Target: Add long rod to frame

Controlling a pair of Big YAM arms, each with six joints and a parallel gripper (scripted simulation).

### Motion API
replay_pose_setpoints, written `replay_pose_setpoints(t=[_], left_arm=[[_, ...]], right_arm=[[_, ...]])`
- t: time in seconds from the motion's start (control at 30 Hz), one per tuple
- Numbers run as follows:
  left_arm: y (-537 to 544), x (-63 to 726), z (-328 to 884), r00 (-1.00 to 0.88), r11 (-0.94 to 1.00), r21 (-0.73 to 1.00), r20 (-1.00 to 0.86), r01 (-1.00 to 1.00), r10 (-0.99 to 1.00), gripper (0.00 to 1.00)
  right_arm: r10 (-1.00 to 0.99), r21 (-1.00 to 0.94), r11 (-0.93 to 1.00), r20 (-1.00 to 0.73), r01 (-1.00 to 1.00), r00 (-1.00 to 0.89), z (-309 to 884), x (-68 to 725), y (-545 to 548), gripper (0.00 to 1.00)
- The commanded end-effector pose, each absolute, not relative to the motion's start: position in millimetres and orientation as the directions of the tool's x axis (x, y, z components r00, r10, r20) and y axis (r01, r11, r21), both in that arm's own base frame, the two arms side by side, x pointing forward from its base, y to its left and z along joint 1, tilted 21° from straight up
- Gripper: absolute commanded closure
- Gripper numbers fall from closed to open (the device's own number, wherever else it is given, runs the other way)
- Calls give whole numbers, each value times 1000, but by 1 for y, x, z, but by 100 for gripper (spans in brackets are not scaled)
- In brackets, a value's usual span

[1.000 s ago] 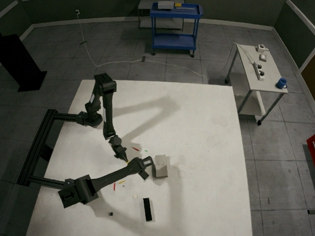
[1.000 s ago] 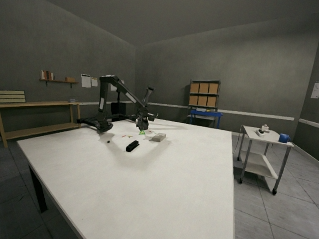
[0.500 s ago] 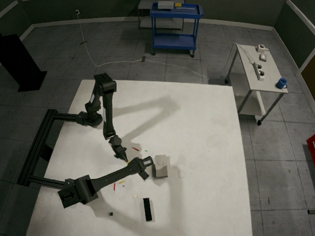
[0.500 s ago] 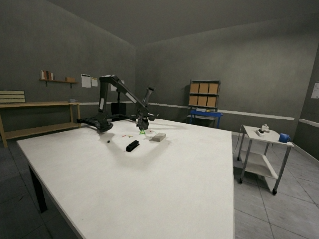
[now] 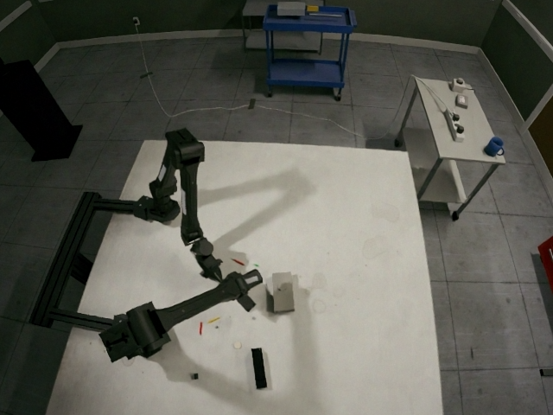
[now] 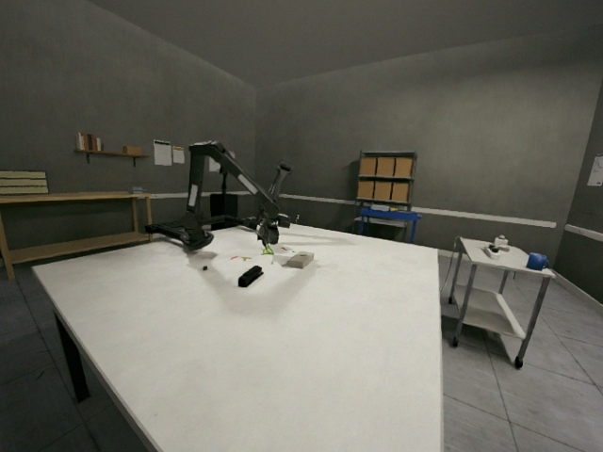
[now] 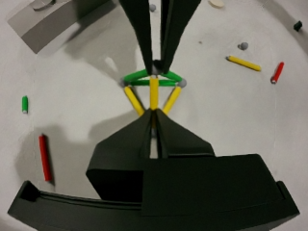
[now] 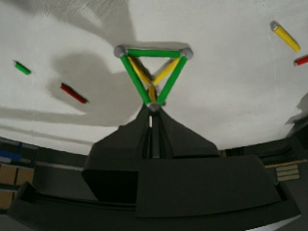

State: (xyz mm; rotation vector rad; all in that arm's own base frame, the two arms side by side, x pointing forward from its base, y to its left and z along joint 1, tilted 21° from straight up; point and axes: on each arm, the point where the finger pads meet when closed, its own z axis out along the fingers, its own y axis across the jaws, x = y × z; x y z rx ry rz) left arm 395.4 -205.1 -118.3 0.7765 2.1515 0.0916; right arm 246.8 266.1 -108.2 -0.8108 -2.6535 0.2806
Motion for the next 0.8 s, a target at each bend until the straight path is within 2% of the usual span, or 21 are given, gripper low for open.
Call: replay_pose_setpoints(t=[0.0, 0.23, 0.33, 0.37, 0.7, 0.77], left_arm=[[-207, 400, -116, -457, 810, 319, -697, 493, 552, 100], [-207, 400, -116, -457, 810, 319, -697, 493, 552, 100], [-207, 400, -116, -457, 810, 319, -697, 493, 552, 100], [-207, 400, -116, -457, 810, 319, -697, 493, 552, 100], [-207, 400, -116, -457, 810, 319, -697, 493, 552, 100], [-207, 400, -116, -457, 810, 319, -697, 493, 552, 100]], right_arm=[[589, -263, 806, 263, 531, -764, -107, 255, 271, 100], [586, -261, 808, 265, 527, -766, -107, 254, 271, 100], [582, -269, 810, 267, 521, -768, -107, 253, 269, 66], [582, -269, 810, 267, 521, -768, -107, 253, 269, 60], [580, -259, 812, 267, 523, -769, -90, 266, 273, 60], [577, -241, 815, 263, 527, -773, -78, 272, 275, 38]])
